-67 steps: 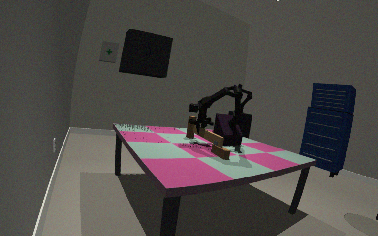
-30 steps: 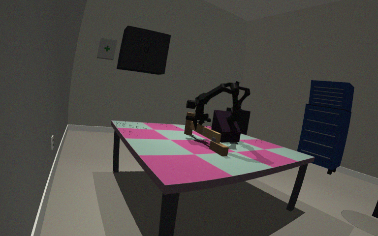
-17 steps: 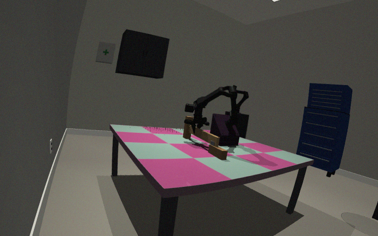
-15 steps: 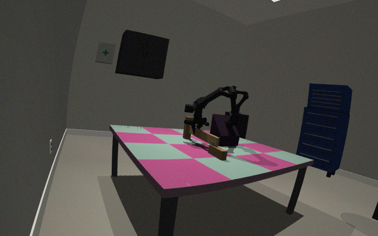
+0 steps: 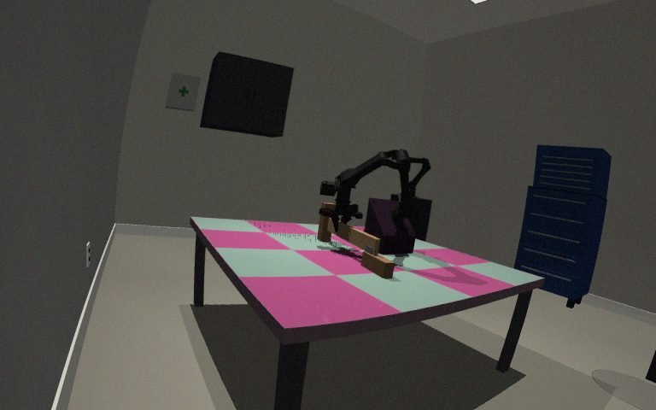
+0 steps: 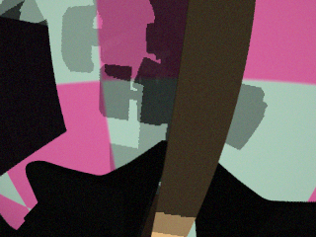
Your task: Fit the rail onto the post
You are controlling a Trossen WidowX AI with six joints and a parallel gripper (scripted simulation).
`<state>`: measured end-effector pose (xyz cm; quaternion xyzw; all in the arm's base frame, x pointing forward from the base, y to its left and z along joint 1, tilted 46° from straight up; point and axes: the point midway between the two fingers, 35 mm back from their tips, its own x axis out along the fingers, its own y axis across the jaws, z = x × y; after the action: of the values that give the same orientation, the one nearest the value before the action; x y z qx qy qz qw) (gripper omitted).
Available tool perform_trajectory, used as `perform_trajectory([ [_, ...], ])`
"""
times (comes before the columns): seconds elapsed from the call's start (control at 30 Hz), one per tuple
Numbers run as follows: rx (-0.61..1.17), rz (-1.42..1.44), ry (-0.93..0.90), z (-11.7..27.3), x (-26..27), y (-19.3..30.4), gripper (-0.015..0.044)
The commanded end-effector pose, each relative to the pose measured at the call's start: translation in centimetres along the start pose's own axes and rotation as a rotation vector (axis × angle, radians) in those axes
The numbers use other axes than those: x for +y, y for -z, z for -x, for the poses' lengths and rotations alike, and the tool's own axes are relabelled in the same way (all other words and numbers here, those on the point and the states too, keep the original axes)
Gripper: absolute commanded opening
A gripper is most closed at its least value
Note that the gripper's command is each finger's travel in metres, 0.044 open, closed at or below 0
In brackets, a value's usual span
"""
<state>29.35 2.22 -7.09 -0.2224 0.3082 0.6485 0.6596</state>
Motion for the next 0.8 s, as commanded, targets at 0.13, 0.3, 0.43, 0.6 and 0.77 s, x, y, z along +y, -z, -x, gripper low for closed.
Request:
perform_trajectory([
  [0.13, 0.002, 0.002, 0.006, 0.2, -0.17, 0.42, 0.0],
  [0.3, 0.002, 0.002, 0.006, 0.22, -0.17, 0.59, 0.0],
  [0.43, 0.002, 0.002, 0.006, 0.24, -0.16, 0.72, 0.0],
  [0.6, 0.002, 0.002, 0.006, 0.25, -0.16, 0.88, 0.0],
  [0.77, 0.002, 0.002, 0.006, 0.24, -0.16, 1.03, 0.0],
])
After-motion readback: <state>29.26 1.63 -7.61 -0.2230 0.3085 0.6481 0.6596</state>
